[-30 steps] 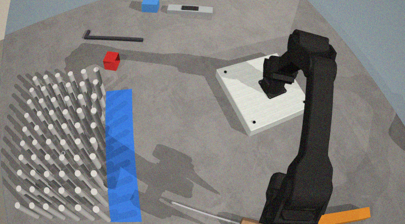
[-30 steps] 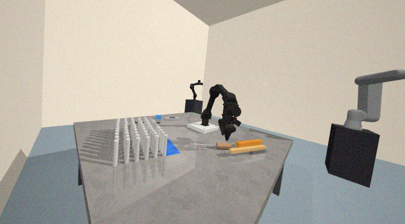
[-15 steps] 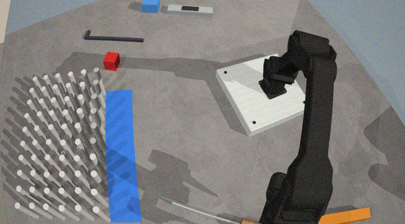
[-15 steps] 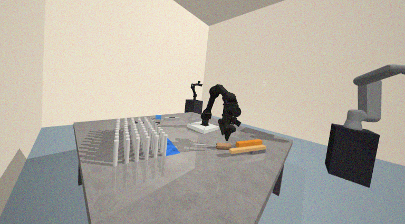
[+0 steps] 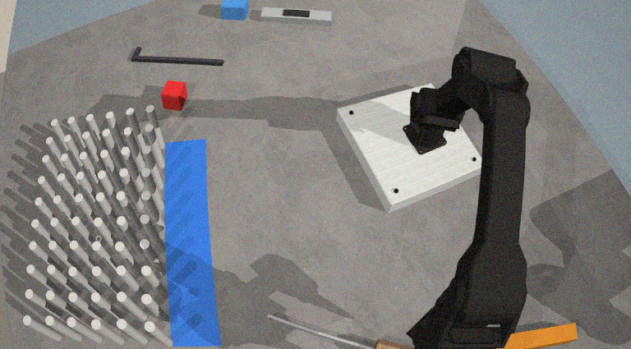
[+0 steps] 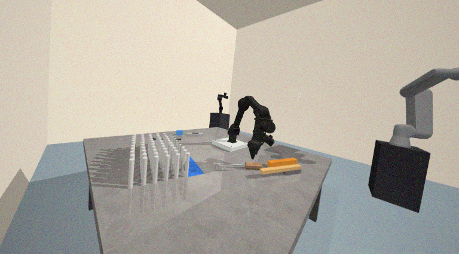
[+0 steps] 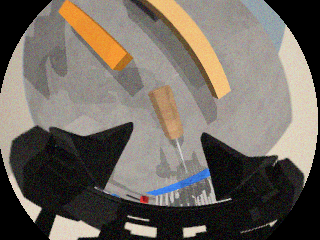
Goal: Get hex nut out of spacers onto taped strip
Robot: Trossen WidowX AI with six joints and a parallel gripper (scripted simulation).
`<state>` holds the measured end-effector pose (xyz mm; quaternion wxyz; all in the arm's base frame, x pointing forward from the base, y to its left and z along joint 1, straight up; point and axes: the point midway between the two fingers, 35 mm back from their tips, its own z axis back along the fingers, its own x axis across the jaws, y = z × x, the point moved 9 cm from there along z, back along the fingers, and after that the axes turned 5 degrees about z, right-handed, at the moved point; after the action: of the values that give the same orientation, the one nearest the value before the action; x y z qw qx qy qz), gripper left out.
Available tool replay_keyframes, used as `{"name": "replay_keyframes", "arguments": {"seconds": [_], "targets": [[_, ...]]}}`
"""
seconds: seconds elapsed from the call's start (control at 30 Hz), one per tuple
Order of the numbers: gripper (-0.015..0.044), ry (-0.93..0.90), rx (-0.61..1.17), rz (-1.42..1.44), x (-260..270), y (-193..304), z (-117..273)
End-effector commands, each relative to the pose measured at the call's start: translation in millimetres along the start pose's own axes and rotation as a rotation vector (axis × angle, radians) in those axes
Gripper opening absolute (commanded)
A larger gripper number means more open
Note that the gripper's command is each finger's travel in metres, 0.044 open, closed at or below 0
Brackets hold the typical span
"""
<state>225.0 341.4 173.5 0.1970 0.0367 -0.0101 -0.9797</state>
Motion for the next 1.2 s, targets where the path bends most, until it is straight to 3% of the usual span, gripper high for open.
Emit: {"name": "replay_keyframes", "arguments": {"seconds": [0.0,0.53,1.17], "targets": [[0.0440,0.114,0.034,-0.698,10.0,-8.3,2.7],[0.0440,0.278,-0.034,-1.507,23.0,-18.2,2.8],[0.0440,0.409,-0.274,-2.342,35.9,-27.1,4.0]]}}
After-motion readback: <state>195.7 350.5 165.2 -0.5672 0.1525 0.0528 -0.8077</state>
